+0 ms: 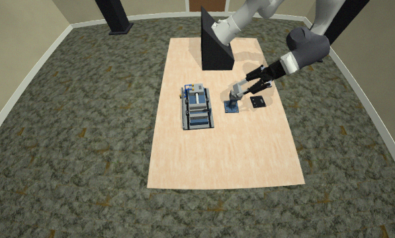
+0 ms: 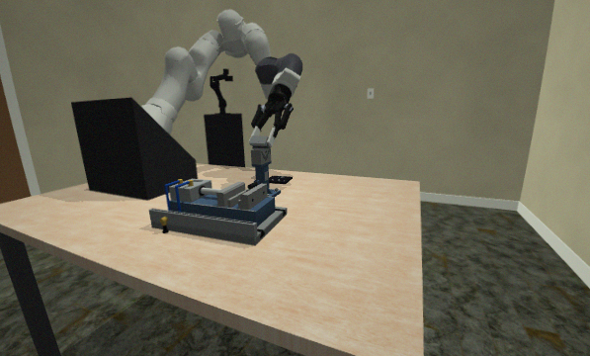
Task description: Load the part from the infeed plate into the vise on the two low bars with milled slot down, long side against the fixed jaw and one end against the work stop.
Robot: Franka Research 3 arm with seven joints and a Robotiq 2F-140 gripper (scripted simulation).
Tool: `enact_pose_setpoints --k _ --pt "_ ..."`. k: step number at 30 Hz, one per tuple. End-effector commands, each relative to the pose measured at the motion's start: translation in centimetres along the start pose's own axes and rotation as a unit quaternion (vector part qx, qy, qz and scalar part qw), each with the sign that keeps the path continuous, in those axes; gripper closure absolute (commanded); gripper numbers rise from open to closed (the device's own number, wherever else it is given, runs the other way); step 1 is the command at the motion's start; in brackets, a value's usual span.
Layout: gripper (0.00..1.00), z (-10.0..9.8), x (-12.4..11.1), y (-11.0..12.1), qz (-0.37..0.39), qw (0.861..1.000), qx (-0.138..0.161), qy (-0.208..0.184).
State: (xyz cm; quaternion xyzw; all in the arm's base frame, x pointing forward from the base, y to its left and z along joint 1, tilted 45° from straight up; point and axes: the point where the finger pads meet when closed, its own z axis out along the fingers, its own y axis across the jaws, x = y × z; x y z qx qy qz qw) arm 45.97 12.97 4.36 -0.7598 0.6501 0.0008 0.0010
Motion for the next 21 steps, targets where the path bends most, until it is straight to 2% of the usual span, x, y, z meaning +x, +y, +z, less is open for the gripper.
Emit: enact_pose_setpoints --k 1,21 --pt "1.0 -0.14 0.43 0.1 -0.002 1.0 -0.001 0.001" --pt "1.0 -0.33 0.62 0.1 -0.002 1.0 -0.001 0.001"
